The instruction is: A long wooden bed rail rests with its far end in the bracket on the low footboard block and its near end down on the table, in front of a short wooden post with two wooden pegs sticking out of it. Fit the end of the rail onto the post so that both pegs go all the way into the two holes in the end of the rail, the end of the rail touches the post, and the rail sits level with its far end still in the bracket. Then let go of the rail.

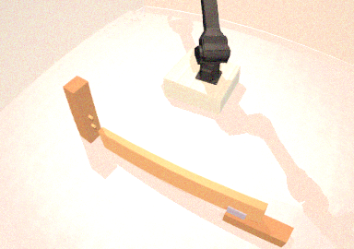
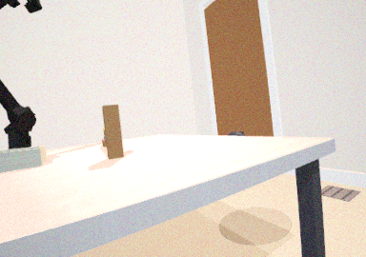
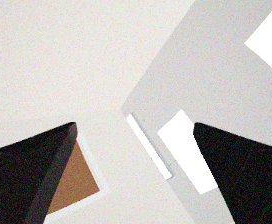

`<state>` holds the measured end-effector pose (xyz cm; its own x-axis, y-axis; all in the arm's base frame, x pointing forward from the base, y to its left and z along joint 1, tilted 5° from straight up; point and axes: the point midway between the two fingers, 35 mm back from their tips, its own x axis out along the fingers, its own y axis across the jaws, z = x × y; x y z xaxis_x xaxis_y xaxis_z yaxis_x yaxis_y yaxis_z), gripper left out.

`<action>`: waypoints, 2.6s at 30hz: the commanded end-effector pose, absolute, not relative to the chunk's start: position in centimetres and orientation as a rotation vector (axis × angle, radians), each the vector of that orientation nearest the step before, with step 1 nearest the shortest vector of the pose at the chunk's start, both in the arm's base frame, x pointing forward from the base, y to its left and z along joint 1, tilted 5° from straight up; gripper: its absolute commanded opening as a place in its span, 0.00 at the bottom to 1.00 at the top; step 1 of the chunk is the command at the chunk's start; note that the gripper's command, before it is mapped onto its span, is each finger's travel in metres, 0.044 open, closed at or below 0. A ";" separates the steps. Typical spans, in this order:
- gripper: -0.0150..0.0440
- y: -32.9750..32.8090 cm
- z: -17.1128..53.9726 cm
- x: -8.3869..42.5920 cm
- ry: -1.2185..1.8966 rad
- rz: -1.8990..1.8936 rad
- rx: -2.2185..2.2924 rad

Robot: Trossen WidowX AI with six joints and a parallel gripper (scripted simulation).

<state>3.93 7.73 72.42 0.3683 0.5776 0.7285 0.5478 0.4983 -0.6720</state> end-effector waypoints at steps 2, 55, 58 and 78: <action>1.00 10.3 69.5 11.0 -1.081 0.089 -1.252; 1.00 -11.7 7.2 30.7 1.209 1.039 -1.031; 1.00 -11.7 7.0 30.8 1.209 1.039 -1.031; 1.00 -11.3 3.8 31.2 1.208 1.039 -1.030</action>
<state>31.36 -11.49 4.51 0.0794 0.0612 -0.9950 -0.9754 0.2107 -0.0649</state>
